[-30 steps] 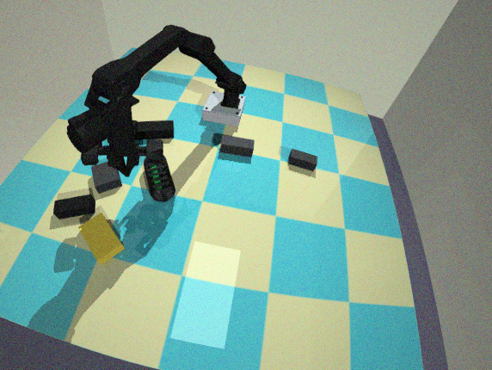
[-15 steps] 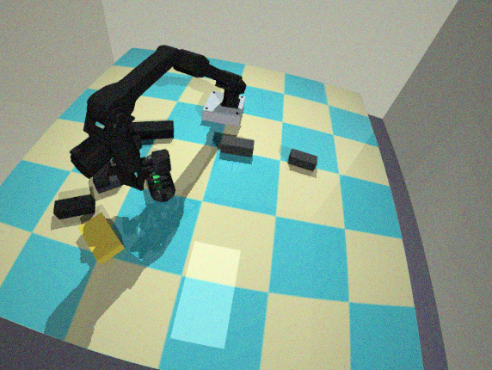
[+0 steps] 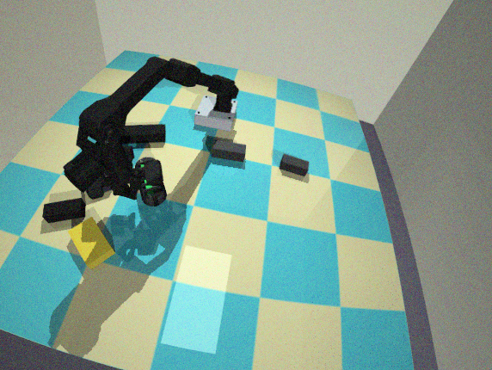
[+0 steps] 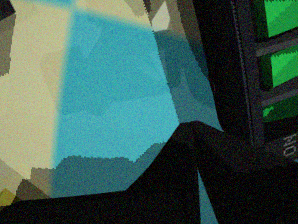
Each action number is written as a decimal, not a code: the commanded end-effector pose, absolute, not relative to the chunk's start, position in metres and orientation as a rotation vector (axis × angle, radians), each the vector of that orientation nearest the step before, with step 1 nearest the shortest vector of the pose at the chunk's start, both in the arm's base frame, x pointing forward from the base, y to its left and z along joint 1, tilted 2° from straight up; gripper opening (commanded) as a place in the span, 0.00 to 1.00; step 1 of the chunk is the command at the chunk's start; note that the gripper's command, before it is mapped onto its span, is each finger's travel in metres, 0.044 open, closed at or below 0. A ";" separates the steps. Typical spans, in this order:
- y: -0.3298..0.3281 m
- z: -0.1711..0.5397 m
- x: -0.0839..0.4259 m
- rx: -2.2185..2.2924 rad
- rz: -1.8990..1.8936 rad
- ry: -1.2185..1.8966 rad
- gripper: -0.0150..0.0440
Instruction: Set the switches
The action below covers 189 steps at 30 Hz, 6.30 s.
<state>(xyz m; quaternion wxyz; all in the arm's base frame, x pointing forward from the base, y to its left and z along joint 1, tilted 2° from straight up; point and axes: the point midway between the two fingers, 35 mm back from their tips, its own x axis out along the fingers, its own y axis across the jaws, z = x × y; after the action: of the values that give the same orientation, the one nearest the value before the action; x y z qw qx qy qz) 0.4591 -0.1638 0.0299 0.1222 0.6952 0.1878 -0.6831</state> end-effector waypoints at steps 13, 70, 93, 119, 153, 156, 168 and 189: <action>-0.165 0.005 0.460 2.010 -2.019 0.573 0.25; -0.147 -0.003 0.438 2.193 -2.025 0.993 0.25; -0.132 -0.005 0.423 2.189 -2.032 1.003 0.25; -0.120 -0.006 0.407 2.188 -2.034 1.004 0.25; -0.154 0.074 0.408 1.835 -1.634 0.659 0.25; -0.150 0.074 0.395 1.813 -1.607 0.646 0.25; -0.135 0.065 0.334 1.724 -1.508 0.592 0.25; -0.121 0.035 0.279 1.650 -1.439 0.546 0.25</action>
<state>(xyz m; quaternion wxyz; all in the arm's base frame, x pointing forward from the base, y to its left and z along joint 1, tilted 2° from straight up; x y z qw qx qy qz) 0.2799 -0.1205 0.0399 0.4264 0.6627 0.2187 -0.5755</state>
